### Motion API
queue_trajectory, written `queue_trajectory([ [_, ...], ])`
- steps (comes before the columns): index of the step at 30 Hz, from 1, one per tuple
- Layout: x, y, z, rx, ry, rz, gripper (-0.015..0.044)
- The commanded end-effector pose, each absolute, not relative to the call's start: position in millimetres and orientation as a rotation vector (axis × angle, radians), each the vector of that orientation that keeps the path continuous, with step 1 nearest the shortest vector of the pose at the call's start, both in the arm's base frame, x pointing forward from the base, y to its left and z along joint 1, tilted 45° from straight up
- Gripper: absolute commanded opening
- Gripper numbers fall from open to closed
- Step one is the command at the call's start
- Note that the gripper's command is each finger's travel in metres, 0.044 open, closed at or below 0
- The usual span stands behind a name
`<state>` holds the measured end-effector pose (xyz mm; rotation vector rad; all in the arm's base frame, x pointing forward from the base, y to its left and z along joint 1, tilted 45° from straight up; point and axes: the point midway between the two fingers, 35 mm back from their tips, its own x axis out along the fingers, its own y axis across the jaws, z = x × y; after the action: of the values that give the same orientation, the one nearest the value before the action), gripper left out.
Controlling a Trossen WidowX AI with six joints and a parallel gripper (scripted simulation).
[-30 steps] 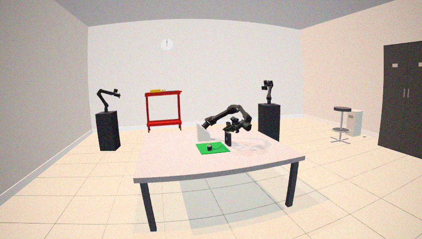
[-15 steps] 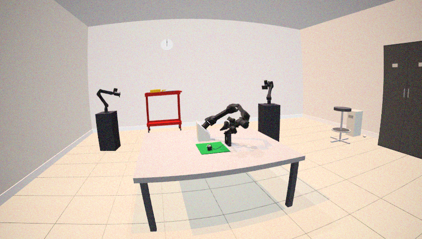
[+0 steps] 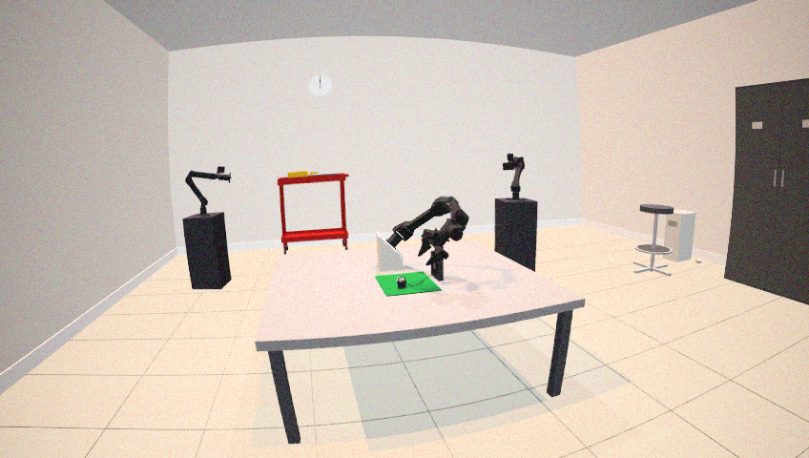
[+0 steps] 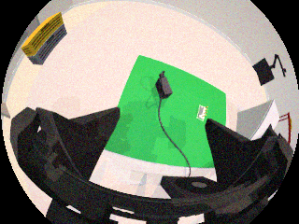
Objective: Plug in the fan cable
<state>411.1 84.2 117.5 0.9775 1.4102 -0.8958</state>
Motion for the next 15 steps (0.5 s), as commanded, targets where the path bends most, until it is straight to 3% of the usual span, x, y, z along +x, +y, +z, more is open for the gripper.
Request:
queue_trajectory([
  [1,411.5,84.3,111.0,1.04,1.526,-0.809,0.044],
  [15,423.7,81.7,119.7,1.347,1.763,-0.363,0.044],
])
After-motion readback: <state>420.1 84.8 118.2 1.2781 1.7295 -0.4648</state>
